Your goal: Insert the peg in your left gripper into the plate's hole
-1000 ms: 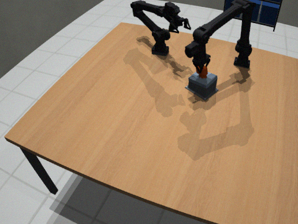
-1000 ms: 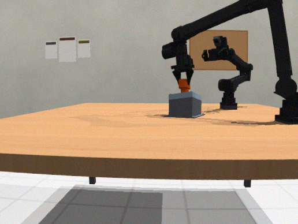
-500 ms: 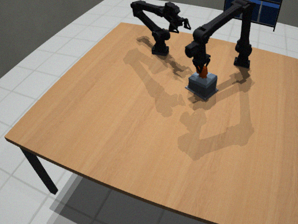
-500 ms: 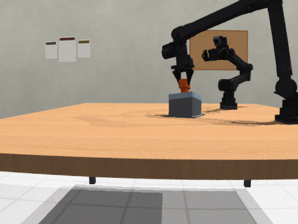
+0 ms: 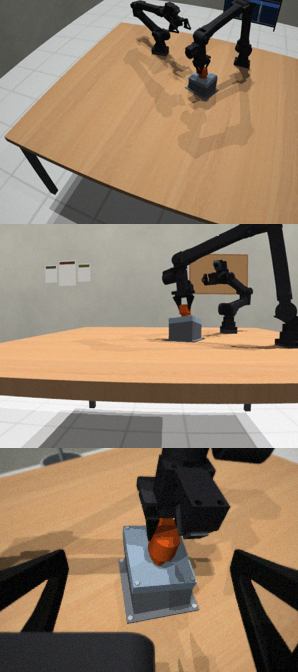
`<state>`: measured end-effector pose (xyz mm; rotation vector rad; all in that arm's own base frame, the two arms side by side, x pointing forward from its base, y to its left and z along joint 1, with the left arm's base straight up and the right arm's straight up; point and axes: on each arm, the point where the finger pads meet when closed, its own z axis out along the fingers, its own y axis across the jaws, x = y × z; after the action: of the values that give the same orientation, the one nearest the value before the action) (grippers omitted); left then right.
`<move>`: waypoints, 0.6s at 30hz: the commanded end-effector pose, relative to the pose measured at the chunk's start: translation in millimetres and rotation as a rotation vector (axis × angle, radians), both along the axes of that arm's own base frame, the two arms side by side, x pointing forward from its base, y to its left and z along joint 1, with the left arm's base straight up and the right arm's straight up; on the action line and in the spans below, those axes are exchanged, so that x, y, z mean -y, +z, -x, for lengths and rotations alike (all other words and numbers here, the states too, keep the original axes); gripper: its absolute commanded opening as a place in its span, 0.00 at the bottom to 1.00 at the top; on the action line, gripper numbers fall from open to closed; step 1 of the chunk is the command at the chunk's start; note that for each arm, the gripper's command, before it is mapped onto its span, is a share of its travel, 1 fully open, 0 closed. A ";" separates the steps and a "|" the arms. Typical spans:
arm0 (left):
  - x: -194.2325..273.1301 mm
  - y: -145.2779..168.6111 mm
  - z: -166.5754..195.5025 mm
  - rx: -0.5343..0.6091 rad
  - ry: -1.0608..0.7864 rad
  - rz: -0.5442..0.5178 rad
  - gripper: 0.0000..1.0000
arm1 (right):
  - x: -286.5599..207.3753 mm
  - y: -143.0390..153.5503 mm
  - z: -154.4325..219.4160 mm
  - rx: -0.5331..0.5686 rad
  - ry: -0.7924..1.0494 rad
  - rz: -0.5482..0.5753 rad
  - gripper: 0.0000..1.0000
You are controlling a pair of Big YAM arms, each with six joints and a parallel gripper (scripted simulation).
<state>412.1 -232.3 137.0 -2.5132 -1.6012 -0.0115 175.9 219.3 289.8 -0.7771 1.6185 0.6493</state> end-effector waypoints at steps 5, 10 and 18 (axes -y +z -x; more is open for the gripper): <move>-9.3 -28.4 0.1 -0.020 0.000 -0.009 0.40 | 0.1 16.1 -0.6 0.017 -0.002 -0.022 1.00; -11.7 -35.0 1.2 -0.021 0.010 -0.012 0.40 | 0.1 16.1 -0.6 0.017 -0.002 -0.022 1.00; -9.4 -33.5 -5.1 -0.015 0.016 -0.009 0.40 | 0.1 16.1 -0.6 0.017 -0.002 -0.022 1.00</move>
<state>411.5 -228.5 121.4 -2.5199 -1.6040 -0.0216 175.9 219.3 289.8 -0.7771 1.6185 0.6493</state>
